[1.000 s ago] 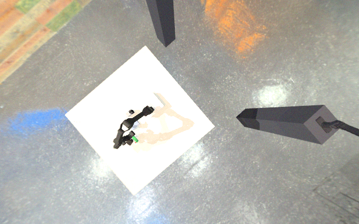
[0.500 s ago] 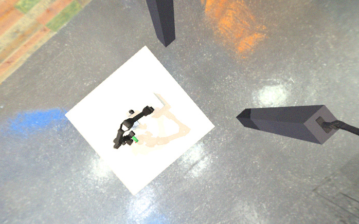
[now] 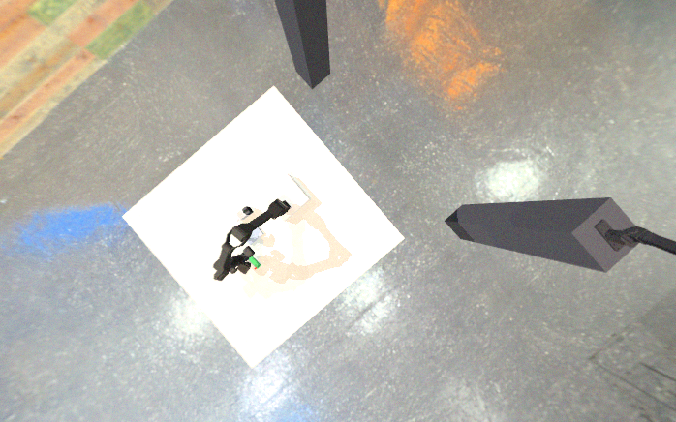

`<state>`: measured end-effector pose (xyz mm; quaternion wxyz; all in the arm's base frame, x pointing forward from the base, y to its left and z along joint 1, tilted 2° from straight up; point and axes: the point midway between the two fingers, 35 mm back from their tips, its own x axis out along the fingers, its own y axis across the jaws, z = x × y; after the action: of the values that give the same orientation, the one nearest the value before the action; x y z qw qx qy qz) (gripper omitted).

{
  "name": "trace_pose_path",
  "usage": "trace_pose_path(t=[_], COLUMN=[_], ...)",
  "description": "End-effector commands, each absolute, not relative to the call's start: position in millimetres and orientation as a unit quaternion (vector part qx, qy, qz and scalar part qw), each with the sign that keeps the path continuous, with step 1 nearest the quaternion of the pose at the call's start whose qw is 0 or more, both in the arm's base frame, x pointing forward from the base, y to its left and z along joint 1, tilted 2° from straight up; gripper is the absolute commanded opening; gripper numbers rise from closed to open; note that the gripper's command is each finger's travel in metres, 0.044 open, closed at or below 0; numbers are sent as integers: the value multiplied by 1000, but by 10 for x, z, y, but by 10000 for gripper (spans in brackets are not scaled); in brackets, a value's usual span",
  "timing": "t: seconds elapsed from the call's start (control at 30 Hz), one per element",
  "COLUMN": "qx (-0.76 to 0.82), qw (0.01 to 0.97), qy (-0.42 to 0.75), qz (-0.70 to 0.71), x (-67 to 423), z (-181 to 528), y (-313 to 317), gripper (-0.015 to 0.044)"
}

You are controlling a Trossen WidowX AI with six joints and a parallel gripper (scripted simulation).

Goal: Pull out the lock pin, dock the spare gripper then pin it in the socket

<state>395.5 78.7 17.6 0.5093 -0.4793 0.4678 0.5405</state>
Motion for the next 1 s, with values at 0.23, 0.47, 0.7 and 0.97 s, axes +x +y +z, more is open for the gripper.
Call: trace_pose_path(t=[0.23,0.47,0.7,0.97], qx=[-479,-479,-479,-479], qw=[507,509,509,509], qy=[468,468,468,468], qz=[542,541,541,541], x=[3948,3955,3955,3955], z=[140,171,171,171], y=[780,786,786,786], gripper=[0,0,79,289])
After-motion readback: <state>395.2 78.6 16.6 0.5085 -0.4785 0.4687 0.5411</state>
